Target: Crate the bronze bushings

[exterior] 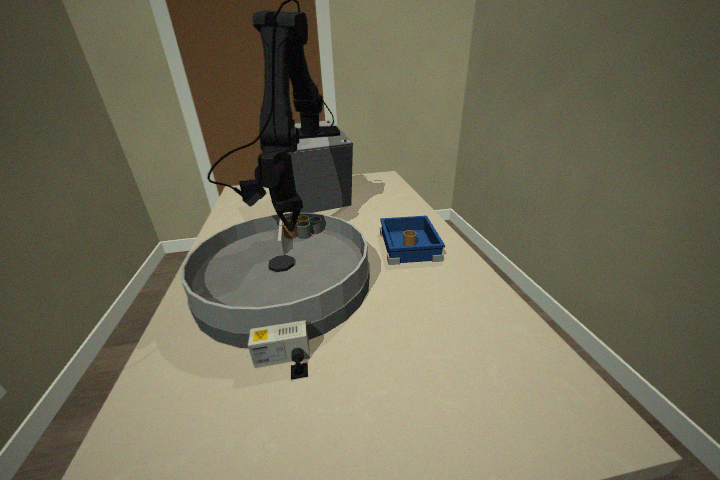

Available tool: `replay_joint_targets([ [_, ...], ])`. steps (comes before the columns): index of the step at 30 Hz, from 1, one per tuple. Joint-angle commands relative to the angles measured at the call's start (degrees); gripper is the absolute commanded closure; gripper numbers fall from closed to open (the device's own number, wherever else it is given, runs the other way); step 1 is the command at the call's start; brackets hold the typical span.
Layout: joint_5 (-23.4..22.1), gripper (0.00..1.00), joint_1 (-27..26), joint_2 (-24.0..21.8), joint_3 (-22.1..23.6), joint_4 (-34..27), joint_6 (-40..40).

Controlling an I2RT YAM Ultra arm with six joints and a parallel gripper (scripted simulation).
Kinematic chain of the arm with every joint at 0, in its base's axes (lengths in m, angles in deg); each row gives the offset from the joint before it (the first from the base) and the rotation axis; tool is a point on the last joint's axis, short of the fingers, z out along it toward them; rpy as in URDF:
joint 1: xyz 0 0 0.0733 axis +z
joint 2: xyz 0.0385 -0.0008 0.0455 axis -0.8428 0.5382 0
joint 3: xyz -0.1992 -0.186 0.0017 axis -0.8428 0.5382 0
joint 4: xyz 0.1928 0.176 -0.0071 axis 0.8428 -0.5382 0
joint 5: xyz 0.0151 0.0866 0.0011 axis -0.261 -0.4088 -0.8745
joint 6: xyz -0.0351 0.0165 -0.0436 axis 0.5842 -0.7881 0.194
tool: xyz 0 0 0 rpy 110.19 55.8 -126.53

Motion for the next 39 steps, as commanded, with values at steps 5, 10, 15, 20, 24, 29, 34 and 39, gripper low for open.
replay_joint_targets([
  [5,1.1,1.00,-0.6,-1.8,1.2,-1.8,0.1],
  [10,1.1,1.00,-0.9,-3.7,1.5,-3.5,0.6],
  [15,1.0,1.00,-1.1,-7.5,1.9,-6.8,0.8],
  [20,1.0,1.00,-1.4,-10.2,1.2,-9.3,1.0],
  [24,1.0,1.00,-1.6,-13.2,-0.4,-12.4,1.3],
  [29,1.0,1.00,-1.8,-15.0,-0.8,-14.5,1.5],
  [34,0.9,1.00,-1.8,-14.2,-0.8,-14.8,1.4],
  [39,1.0,1.00,-1.8,-14.2,-0.9,-14.9,1.4],
])
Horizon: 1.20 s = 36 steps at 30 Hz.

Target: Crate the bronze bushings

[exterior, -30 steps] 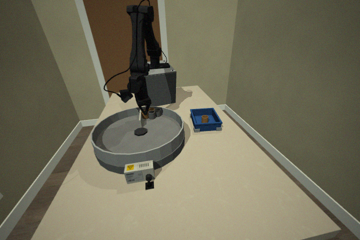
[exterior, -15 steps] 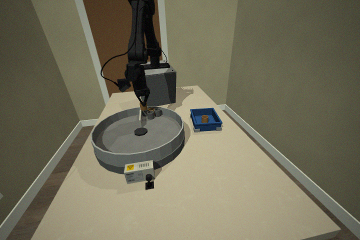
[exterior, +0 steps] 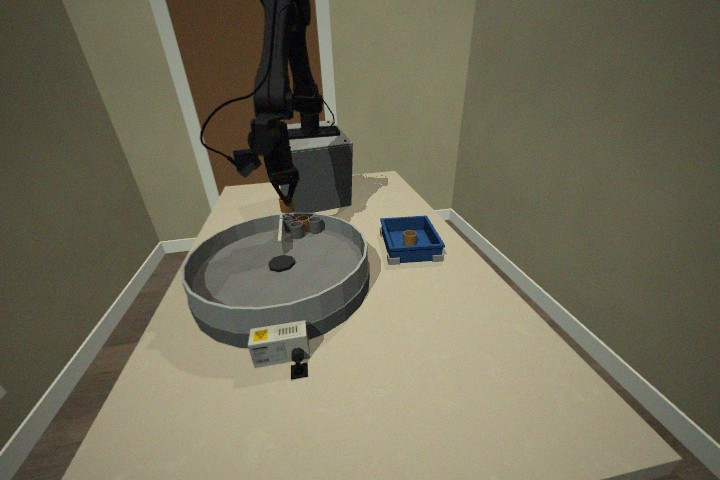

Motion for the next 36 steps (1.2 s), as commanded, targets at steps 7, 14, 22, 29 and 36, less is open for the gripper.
replay_joint_targets([
  [7,0.8,1.00,-0.8,-0.7,-1.8,-1.1,0.4],
  [14,0.8,1.00,-0.8,-0.7,-1.8,-1.1,0.4],
  [22,0.8,1.00,-0.8,-0.7,-1.8,-1.1,0.4],
  [29,0.8,1.00,-0.8,-0.7,-1.8,-1.1,0.3],
  [36,0.8,1.00,1.0,-1.9,-1.2,-0.4,-1.0],
])
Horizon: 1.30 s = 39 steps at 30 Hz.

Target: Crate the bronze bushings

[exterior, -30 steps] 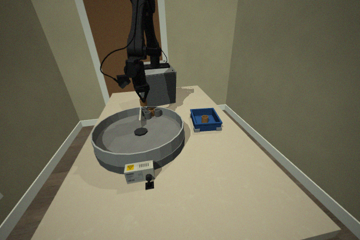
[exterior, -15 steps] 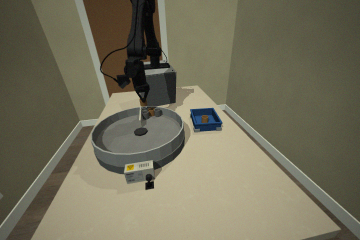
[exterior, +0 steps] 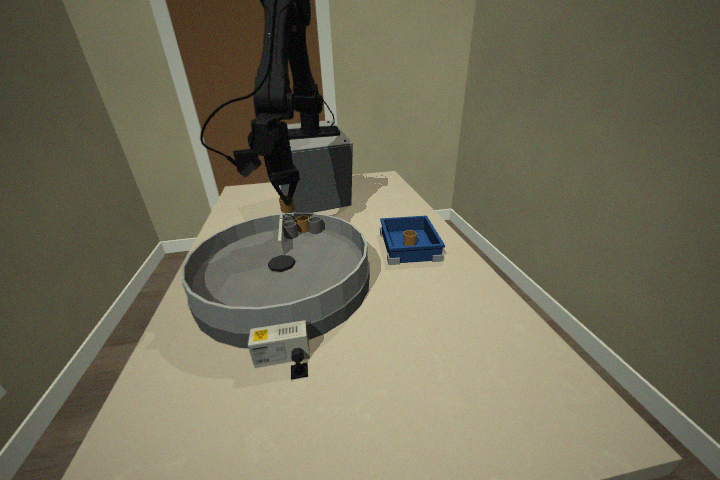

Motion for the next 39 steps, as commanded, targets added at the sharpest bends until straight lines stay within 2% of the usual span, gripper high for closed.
replay_joint_targets([
  [1,0.8,1.00,1.2,-1.9,-0.1,0.1,-1.1],
  [11,1.9,1.00,8.6,-3.7,3.4,1.8,-8.2],
  [13,1.9,1.00,8.6,-3.7,3.4,1.8,-8.2],
  [19,3.4,1.00,16.6,-4.6,4.0,1.1,-16.0],
  [21,3.7,1.00,19.8,-4.9,1.9,1.0,-19.1],
  [28,6.0,1.00,31.8,-1.6,-0.9,0.0,-30.6],
  [30,6.0,1.00,31.8,-1.6,-0.9,0.0,-30.6],
  [39,8.9,1.00,45.6,4.3,-11.1,-4.3,-44.2],
])
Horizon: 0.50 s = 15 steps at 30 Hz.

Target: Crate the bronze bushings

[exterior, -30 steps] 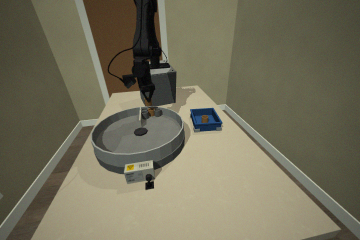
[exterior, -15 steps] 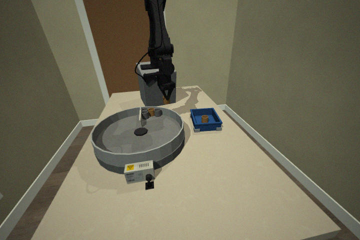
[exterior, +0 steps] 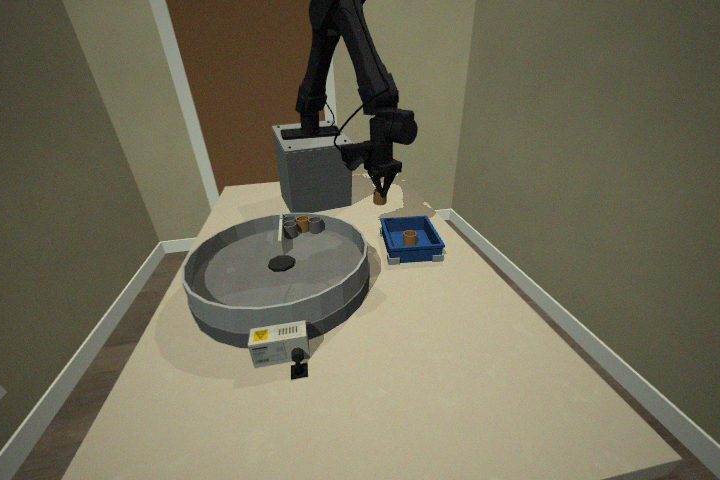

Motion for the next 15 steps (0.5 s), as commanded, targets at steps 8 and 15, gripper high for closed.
replay_joint_targets([
  [8,3.0,1.00,8.1,5.1,-11.3,-6.6,-11.1],
  [15,3.4,1.00,10.4,7.1,-15.9,-9.2,-13.6],
])
